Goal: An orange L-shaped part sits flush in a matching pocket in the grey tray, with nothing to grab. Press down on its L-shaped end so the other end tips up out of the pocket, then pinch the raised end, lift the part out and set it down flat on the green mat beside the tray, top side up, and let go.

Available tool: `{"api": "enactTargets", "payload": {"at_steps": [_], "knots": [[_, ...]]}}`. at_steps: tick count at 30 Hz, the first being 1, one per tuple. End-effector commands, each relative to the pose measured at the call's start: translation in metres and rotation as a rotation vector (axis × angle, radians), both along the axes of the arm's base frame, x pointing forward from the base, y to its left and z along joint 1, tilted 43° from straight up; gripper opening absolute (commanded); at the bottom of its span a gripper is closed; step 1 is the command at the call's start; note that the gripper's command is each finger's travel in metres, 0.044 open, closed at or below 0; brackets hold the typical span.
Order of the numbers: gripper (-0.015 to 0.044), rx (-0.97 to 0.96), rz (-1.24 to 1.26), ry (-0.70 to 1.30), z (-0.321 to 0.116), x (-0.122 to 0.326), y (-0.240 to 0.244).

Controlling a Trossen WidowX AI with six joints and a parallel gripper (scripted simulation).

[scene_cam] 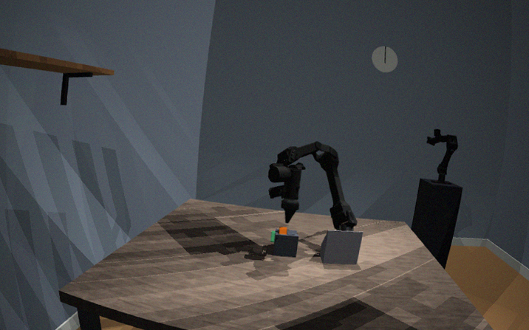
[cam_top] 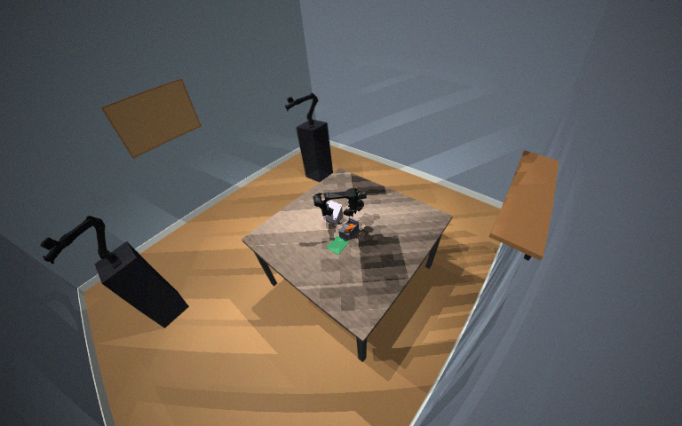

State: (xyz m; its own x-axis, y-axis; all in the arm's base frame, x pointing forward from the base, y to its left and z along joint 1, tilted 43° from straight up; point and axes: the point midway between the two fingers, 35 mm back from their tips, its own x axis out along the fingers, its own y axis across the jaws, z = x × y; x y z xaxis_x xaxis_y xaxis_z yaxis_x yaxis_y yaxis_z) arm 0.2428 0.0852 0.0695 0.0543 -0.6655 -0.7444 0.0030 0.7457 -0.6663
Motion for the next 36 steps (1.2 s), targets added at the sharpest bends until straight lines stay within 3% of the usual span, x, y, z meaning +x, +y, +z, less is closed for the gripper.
{"api": "enactTargets", "payload": {"at_steps": [1,7,14,36], "knots": [[0.0180,-0.002,0.003,0.004,-0.001,-0.001,-0.001],[0.0180,0.000,-0.001,0.001,-0.006,0.001,-0.005],[0.0180,-0.009,-0.014,0.015,-0.050,0.000,-0.049],[0.0180,-0.009,-0.015,0.015,-0.069,0.001,-0.067]]}}
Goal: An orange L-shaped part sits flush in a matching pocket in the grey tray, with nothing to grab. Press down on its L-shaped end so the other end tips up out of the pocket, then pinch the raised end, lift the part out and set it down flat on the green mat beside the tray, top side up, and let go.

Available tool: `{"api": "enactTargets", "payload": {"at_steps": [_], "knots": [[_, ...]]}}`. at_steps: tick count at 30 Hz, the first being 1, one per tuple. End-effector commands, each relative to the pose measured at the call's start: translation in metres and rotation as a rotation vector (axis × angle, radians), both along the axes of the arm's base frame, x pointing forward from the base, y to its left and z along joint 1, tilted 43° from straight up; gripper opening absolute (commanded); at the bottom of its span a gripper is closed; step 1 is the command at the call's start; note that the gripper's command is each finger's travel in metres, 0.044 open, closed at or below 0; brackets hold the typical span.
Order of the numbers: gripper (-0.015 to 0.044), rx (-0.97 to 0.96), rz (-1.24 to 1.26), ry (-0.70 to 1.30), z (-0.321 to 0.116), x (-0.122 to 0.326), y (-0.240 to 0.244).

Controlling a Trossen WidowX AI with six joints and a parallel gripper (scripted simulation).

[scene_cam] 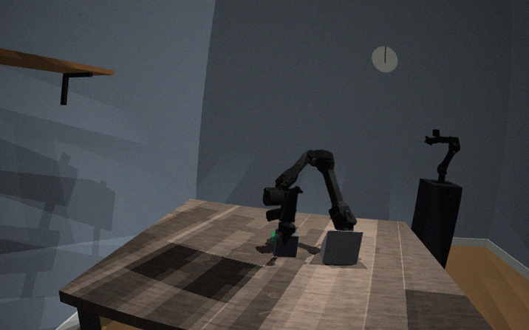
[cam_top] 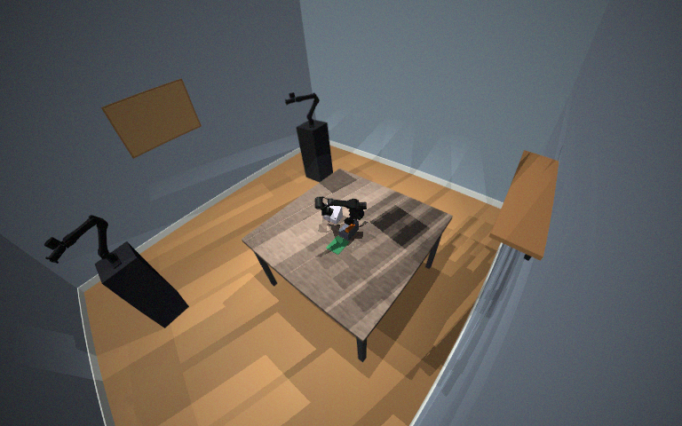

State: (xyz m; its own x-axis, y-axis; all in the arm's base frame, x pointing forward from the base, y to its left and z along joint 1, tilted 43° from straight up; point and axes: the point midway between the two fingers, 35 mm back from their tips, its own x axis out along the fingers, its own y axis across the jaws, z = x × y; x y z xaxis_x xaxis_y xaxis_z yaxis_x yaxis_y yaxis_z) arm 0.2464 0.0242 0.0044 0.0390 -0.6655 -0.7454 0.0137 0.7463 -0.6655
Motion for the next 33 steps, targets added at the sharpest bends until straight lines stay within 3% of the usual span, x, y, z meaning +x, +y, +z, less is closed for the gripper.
{"api": "enactTargets", "payload": {"at_steps": [1,33], "knots": [[0.0180,-0.011,0.004,0.011,-0.0055,-0.0027,-0.0067],[0.0180,-0.004,0.002,0.005,-0.0117,-0.0014,-0.0056]]}}
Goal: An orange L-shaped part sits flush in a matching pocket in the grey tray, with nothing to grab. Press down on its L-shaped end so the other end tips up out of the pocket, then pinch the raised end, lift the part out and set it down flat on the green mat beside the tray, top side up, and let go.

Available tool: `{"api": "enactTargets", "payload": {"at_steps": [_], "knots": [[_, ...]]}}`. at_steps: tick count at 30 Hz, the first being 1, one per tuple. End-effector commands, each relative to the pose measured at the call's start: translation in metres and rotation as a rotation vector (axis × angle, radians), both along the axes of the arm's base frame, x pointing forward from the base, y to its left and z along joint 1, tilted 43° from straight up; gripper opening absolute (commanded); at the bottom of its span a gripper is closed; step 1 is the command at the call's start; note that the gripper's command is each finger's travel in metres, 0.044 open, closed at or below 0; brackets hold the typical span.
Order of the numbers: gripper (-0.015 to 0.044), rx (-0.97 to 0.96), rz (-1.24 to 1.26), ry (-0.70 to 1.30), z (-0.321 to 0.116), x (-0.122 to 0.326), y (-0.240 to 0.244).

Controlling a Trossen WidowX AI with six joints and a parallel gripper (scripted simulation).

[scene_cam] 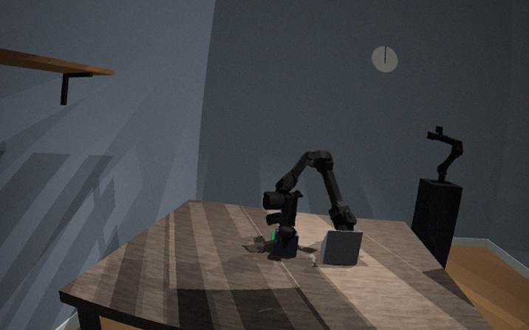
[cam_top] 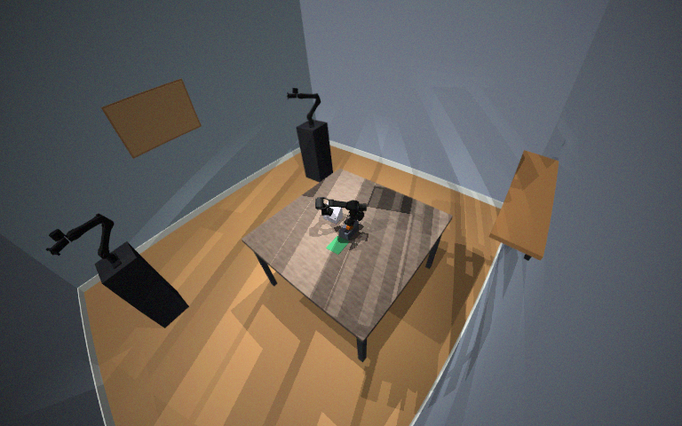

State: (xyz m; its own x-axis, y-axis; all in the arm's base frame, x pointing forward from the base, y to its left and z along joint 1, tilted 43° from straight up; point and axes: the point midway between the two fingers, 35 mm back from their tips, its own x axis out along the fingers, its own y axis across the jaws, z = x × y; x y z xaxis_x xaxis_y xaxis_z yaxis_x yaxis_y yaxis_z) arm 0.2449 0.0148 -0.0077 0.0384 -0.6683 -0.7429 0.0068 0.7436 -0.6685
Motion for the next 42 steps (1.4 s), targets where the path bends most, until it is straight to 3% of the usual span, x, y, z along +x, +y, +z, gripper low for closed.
{"api": "enactTargets", "payload": {"at_steps": [1,8,16,42], "knots": [[0.0180,-0.001,-0.002,0.001,0.001,0.000,0.006],[0.0180,-0.005,-0.001,0.006,0.012,0.000,0.023],[0.0180,-0.004,-0.001,0.007,0.080,-0.005,0.070],[0.0180,0.000,0.017,-0.005,0.076,-0.003,0.070]]}}
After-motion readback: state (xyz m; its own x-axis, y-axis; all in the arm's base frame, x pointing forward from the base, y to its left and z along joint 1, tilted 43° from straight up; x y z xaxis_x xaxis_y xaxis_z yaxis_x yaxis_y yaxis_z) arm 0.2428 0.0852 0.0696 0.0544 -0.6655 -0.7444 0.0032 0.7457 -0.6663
